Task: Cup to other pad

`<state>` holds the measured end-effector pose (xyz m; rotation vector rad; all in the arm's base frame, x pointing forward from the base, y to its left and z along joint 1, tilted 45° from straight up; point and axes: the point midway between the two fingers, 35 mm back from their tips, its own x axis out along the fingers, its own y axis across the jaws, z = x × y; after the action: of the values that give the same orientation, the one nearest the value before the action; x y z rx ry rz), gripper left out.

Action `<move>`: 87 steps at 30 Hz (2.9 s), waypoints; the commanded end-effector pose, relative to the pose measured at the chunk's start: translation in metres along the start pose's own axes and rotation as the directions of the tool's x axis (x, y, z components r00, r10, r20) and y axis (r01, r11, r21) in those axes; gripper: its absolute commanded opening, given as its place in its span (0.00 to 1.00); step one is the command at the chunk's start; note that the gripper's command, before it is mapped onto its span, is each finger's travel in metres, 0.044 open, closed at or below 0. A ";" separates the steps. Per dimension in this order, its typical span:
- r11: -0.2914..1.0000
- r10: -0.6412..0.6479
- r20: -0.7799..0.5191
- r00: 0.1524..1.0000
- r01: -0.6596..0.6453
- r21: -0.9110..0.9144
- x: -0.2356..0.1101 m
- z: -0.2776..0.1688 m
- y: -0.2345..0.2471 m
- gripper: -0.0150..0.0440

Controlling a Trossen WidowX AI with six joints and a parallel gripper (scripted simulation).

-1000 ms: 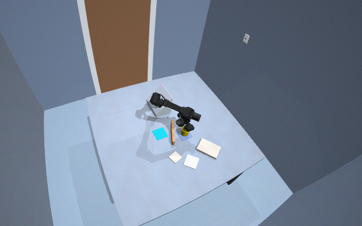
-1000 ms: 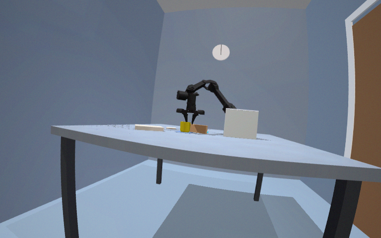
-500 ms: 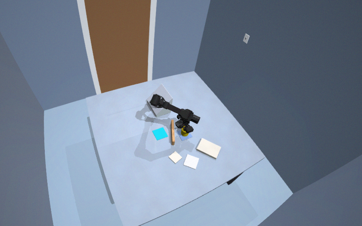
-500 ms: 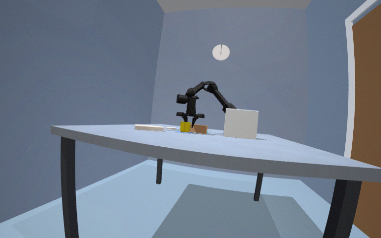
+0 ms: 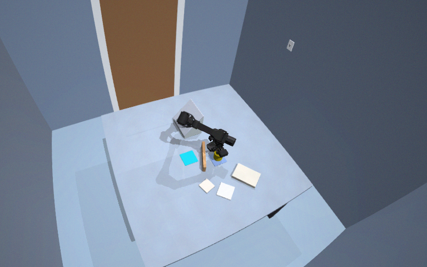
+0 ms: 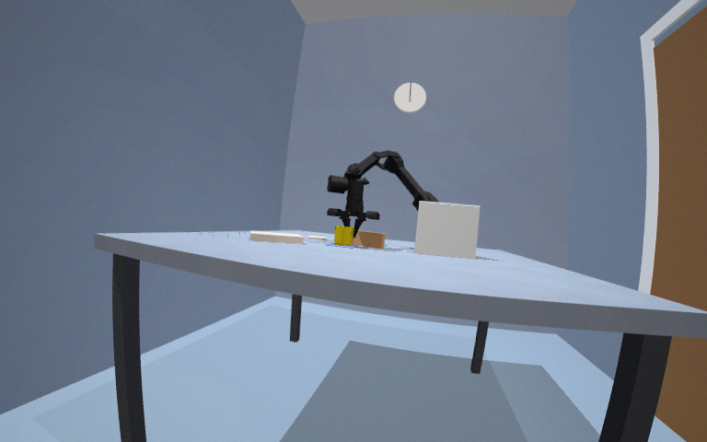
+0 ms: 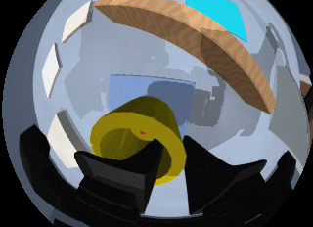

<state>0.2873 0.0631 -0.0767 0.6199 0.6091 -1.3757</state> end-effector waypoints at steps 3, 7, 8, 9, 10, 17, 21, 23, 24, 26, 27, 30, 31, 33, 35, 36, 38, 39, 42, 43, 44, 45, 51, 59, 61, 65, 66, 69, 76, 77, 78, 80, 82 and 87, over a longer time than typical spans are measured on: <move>1.000 0.000 0.000 1.000 0.000 0.001 0.000 0.000 0.000 0.34; 1.000 0.000 0.000 1.000 0.000 0.001 0.000 0.000 0.000 0.30; 1.000 0.000 0.000 1.000 0.000 0.001 0.000 0.000 0.000 0.29; 1.000 0.000 0.000 1.000 0.000 0.001 0.000 0.000 0.000 0.25; 1.000 0.000 0.000 1.000 0.000 0.001 -0.001 0.000 0.000 0.25; 1.000 0.000 -0.002 1.000 0.000 -0.001 -0.022 -0.001 0.002 0.25; 1.000 0.001 -0.003 1.000 -0.001 -0.002 -0.038 -0.002 0.003 0.25; 1.000 0.001 -0.003 1.000 -0.001 -0.002 -0.046 -0.002 0.003 0.25; 1.000 0.001 -0.003 1.000 -0.001 -0.002 -0.049 -0.003 0.003 0.25; 1.000 0.001 -0.003 1.000 -0.001 -0.003 -0.057 -0.003 0.003 0.25; 1.000 0.001 -0.003 1.000 -0.001 -0.003 -0.060 -0.003 0.003 0.25; 1.000 0.001 -0.002 1.000 -0.001 -0.003 -0.071 -0.003 0.003 0.25; 1.000 0.001 -0.001 1.000 -0.001 -0.003 -0.075 -0.003 0.003 0.25; 1.000 0.001 -0.001 1.000 -0.001 -0.003 -0.082 -0.003 0.003 0.25; 1.000 0.001 0.000 1.000 -0.001 -0.003 -0.084 -0.003 0.003 0.25; 1.000 0.001 0.000 1.000 -0.001 -0.003 -0.084 -0.003 0.003 0.25; 1.000 0.005 0.001 1.000 -0.005 -0.008 -0.081 -0.003 0.004 0.25; 1.000 0.005 0.001 1.000 -0.005 -0.008 -0.081 -0.003 0.004 0.25; 1.000 0.005 0.001 1.000 -0.005 -0.008 -0.081 -0.003 0.004 0.25; 1.000 0.005 0.001 1.000 -0.005 -0.008 -0.081 -0.003 0.004 0.25; 1.000 0.005 0.001 1.000 -0.005 -0.008 -0.081 -0.003 0.004 0.25; 1.000 0.005 0.001 1.000 -0.005 -0.008 -0.081 -0.003 0.004 0.25; 1.000 0.005 0.001 1.000 -0.005 -0.008 -0.081 -0.003 0.004 0.25; 1.000 0.004 0.001 1.000 -0.004 -0.007 -0.081 0.006 0.000 0.25; 1.000 0.003 0.001 1.000 -0.003 -0.006 -0.081 0.009 -0.002 0.25; 1.000 0.003 0.001 1.000 -0.003 -0.006 -0.081 0.016 -0.005 0.25; 1.000 0.002 0.001 1.000 -0.002 -0.006 -0.081 0.018 -0.006 0.25; 1.000 0.002 0.001 1.000 -0.002 -0.006 -0.081 0.023 -0.008 0.25; 1.000 0.001 0.002 1.000 -0.001 -0.005 -0.082 0.035 -0.013 0.25; 1.000 0.001 0.002 1.000 -0.001 -0.005 -0.082 0.037 -0.014 0.25; 1.000 0.001 0.002 1.000 -0.001 -0.005 -0.082 0.038 -0.014 0.25; 1.000 0.001 0.002 1.000 -0.001 -0.005 -0.082 0.042 -0.016 0.25; 1.000 0.001 0.002 1.000 -0.001 -0.005 -0.082 0.045 -0.017 0.25; 1.000 0.000 0.002 1.000 0.000 -0.005 -0.083 0.054 -0.021 0.25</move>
<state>0.2623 0.0838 0.0153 0.6199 0.6110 -1.3758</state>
